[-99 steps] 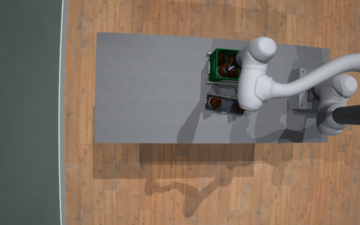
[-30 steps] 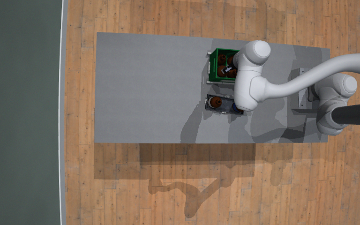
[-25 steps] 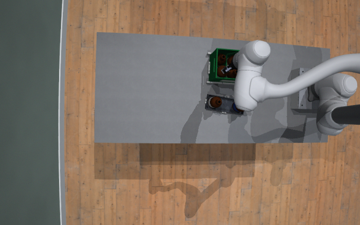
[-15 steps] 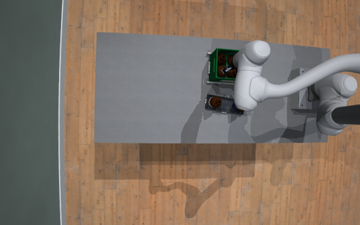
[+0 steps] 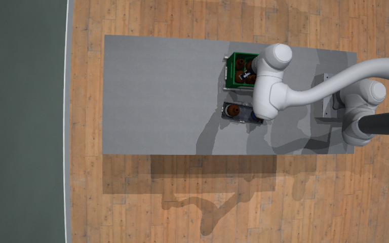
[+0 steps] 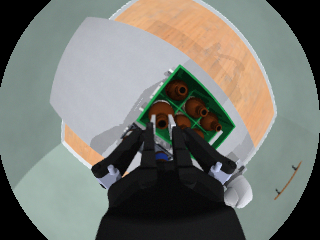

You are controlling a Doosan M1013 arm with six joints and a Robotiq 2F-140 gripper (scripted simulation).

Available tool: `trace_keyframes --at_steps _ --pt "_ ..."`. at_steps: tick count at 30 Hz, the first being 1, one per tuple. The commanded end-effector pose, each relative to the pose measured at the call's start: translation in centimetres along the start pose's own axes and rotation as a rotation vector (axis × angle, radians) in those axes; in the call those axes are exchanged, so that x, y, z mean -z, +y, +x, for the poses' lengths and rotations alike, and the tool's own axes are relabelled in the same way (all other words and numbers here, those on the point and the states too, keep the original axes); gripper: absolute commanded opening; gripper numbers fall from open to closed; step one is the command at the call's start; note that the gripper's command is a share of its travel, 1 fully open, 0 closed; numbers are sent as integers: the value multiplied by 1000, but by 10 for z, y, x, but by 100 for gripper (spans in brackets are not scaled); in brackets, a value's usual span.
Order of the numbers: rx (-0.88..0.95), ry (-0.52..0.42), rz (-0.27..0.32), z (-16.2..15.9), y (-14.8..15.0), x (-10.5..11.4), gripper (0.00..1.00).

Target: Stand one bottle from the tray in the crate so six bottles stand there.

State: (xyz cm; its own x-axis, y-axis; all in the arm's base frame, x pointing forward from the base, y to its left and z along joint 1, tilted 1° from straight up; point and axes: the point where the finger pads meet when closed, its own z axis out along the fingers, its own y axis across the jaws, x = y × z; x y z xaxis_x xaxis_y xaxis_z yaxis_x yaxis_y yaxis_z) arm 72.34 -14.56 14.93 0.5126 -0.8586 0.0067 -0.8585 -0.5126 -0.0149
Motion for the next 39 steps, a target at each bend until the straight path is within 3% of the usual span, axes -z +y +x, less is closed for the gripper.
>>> trace_keyframes --at_steps 1,39 --pt "0 0 0 0 0 0 0" --pt "0 0 0 0 0 -11 0"
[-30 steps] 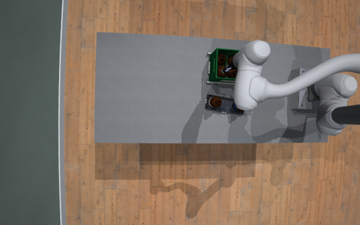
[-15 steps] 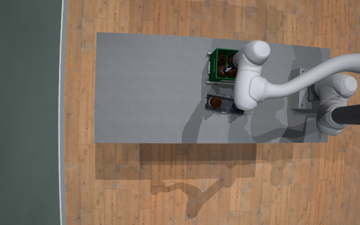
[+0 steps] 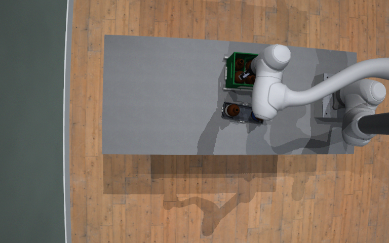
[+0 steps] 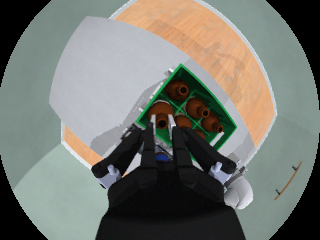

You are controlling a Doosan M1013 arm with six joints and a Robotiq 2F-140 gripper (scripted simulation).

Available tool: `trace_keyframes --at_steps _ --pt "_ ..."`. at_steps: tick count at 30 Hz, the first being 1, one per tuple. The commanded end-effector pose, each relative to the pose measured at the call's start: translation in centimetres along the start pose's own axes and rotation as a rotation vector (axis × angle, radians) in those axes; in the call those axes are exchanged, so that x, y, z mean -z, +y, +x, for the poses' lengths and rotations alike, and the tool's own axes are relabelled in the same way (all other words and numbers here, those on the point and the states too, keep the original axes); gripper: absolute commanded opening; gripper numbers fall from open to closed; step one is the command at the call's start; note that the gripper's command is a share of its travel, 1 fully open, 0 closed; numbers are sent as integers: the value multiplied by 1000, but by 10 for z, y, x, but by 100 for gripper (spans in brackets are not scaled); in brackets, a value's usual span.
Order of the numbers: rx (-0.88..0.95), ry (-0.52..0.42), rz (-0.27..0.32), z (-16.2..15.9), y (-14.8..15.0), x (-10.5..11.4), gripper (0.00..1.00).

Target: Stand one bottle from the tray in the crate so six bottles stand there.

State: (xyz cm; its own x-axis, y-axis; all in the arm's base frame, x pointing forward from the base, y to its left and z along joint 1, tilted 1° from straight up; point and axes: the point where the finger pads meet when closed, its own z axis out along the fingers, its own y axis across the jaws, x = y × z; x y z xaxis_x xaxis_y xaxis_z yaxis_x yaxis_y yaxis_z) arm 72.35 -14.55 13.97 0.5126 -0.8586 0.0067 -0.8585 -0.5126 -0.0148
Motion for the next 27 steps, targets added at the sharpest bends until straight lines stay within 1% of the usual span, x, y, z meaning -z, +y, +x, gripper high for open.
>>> trace_keyframes --at_steps 1,27 --pt "0 0 0 0 0 -2 0" --pt "0 0 0 0 0 -28 0"
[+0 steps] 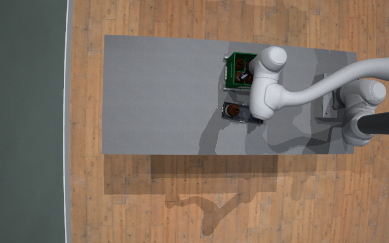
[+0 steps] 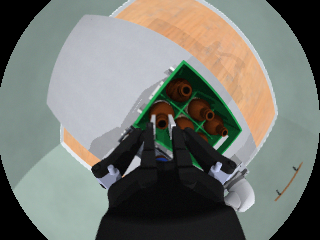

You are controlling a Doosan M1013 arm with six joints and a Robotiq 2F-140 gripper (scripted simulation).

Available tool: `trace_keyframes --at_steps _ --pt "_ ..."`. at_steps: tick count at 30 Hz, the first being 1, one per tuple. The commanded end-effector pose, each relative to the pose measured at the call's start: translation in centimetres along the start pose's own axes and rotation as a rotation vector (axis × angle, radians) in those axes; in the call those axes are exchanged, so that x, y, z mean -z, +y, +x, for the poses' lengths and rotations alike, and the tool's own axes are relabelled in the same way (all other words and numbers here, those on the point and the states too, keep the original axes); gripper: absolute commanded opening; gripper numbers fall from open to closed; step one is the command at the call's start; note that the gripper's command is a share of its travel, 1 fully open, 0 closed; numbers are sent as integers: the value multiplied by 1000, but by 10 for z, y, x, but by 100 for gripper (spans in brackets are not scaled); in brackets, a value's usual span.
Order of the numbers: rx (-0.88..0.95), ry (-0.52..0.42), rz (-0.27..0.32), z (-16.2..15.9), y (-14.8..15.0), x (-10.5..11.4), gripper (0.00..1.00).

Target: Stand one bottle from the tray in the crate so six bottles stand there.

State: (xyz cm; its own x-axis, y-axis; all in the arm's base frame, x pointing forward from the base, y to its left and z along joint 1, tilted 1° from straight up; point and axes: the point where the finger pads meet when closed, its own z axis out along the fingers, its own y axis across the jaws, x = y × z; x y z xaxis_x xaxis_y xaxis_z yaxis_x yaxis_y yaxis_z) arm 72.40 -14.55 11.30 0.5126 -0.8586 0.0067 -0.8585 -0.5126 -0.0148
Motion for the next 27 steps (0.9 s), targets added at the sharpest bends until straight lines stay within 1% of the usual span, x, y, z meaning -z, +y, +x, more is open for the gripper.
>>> trace_keyframes --at_steps 1,27 --pt "0 0 0 0 0 -1 0" --pt "0 0 0 0 0 -4 0"
